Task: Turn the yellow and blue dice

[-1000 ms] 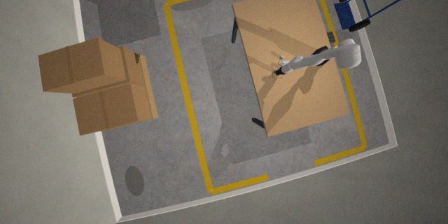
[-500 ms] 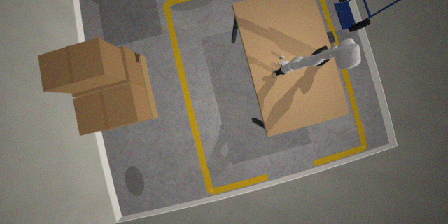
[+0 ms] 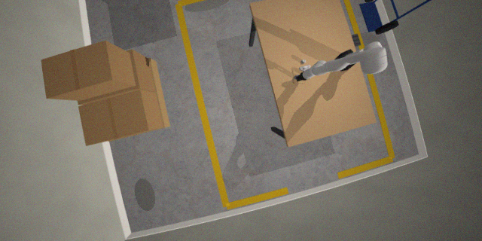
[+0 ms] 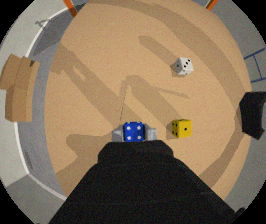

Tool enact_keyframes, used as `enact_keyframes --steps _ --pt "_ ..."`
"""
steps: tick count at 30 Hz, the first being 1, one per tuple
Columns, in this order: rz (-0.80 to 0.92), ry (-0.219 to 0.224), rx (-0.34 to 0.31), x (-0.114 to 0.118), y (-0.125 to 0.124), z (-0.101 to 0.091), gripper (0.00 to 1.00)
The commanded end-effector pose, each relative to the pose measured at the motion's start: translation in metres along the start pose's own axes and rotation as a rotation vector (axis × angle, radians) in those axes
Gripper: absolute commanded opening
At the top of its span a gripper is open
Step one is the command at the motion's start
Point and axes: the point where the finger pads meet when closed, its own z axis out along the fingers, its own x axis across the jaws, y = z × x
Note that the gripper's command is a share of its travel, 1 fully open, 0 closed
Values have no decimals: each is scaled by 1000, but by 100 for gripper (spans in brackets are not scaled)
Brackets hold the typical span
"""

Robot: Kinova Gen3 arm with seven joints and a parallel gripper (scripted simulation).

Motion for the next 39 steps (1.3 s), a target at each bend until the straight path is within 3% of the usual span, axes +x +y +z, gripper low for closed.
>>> enact_keyframes --steps 1,32,33,38,39 --pt "0 -1 0 -1 0 -1 57" --pt "0 -1 0 -1 0 -1 57" --pt "0 -1 0 -1 0 -1 63" --pt "0 -1 0 -1 0 -1 69" --pt "0 -1 0 -1 0 -1 75"
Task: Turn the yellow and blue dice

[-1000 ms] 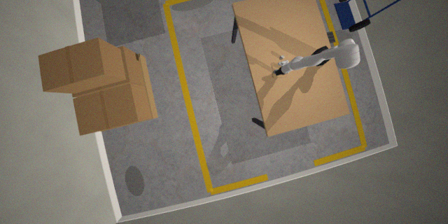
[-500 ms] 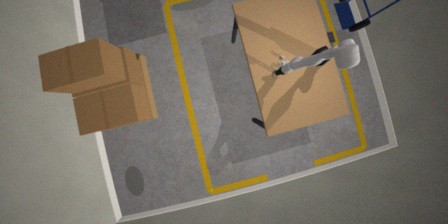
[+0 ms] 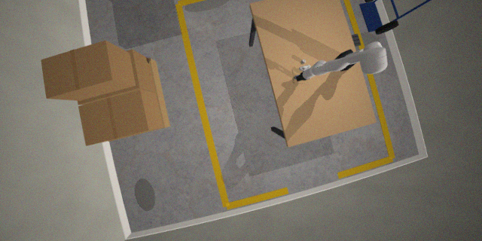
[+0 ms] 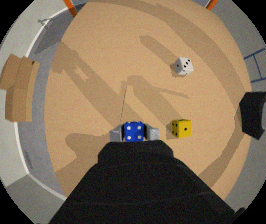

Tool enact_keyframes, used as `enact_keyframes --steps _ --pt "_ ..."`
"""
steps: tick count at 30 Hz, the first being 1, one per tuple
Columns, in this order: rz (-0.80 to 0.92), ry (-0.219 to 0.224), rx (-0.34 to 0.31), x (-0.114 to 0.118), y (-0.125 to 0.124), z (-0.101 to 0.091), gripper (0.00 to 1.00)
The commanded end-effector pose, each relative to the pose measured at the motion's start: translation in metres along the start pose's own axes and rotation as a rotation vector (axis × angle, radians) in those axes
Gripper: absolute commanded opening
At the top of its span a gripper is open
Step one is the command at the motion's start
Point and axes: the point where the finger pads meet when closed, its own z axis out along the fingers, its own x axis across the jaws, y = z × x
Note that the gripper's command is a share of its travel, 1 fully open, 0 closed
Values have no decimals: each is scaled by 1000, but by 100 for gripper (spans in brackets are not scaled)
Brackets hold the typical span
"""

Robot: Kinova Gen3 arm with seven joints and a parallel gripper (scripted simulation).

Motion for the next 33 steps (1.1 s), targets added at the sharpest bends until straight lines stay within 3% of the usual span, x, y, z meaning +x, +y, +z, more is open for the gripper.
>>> enact_keyframes --steps 1,5,6,20,27,33 --pt "0 -2 0 -1 0 -1 75" --pt "0 -2 0 -1 0 -1 81" --pt "0 -2 0 -1 0 -1 87" --pt "0 -2 0 -1 0 -2 87" --pt "0 -2 0 -1 0 -14 87" --pt "0 -2 0 -1 0 -44 87"
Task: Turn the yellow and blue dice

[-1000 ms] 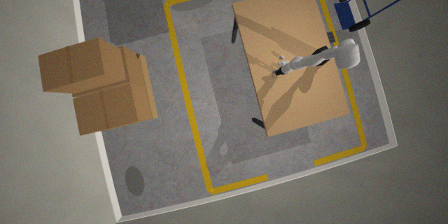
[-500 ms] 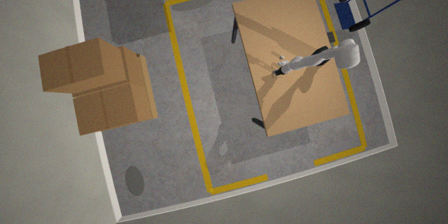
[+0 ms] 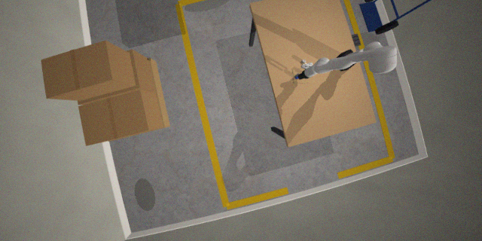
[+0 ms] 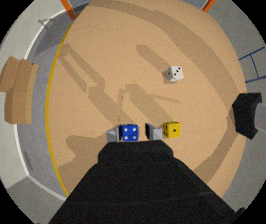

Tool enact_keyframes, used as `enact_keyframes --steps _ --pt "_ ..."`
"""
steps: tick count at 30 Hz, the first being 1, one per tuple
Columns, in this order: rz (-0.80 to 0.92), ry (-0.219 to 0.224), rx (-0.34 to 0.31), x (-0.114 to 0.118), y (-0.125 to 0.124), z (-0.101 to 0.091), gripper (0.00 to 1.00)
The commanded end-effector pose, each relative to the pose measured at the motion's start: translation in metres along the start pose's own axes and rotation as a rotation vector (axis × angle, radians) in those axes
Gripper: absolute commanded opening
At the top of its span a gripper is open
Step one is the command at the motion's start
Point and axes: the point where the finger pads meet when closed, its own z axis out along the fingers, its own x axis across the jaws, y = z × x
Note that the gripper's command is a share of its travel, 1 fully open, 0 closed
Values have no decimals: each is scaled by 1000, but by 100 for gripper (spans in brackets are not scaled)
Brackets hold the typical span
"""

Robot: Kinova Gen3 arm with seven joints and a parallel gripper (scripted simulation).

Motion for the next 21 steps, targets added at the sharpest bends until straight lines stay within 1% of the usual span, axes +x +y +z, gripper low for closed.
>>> enact_keyframes --steps 1,5,9,17,18,21 --pt "-13 -19 -6 -7 8 -20 87" --pt "-13 -19 -6 -7 8 -42 87" --pt "-13 -19 -6 -7 8 -56 87" --pt "-13 -19 -6 -7 8 -61 87" --pt "-13 -19 -6 -7 8 -61 100" --pt "-13 -19 -6 -7 8 -61 100"
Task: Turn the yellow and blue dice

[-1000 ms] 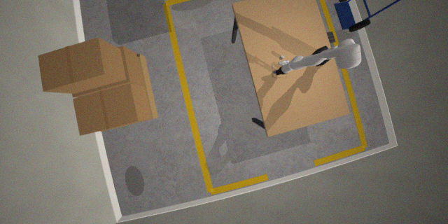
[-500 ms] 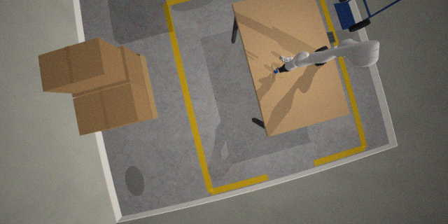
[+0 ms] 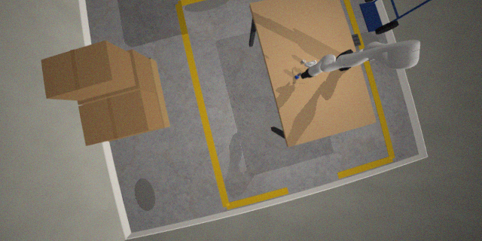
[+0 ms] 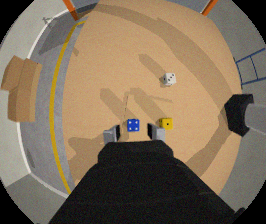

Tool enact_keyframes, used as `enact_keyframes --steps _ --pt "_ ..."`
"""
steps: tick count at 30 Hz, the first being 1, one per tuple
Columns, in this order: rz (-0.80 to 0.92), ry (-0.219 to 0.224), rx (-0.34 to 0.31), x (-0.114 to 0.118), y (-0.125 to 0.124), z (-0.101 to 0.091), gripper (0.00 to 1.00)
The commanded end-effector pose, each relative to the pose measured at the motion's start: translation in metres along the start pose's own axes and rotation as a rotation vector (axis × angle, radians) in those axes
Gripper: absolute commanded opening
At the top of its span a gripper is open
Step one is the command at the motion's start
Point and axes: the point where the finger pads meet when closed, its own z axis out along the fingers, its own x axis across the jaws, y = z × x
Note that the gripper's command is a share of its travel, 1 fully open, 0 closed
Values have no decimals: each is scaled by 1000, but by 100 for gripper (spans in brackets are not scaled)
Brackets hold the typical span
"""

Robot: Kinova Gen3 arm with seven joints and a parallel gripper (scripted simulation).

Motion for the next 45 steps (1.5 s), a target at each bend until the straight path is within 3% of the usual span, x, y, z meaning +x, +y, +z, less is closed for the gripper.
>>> enact_keyframes --steps 1,24,39,45 --pt "-1 -3 -1 -1 1 -1 100" --pt "-1 -3 -1 -1 1 -6 100" --pt "-1 -3 -1 -1 1 -73 100" --pt "-1 -3 -1 -1 1 -84 100"
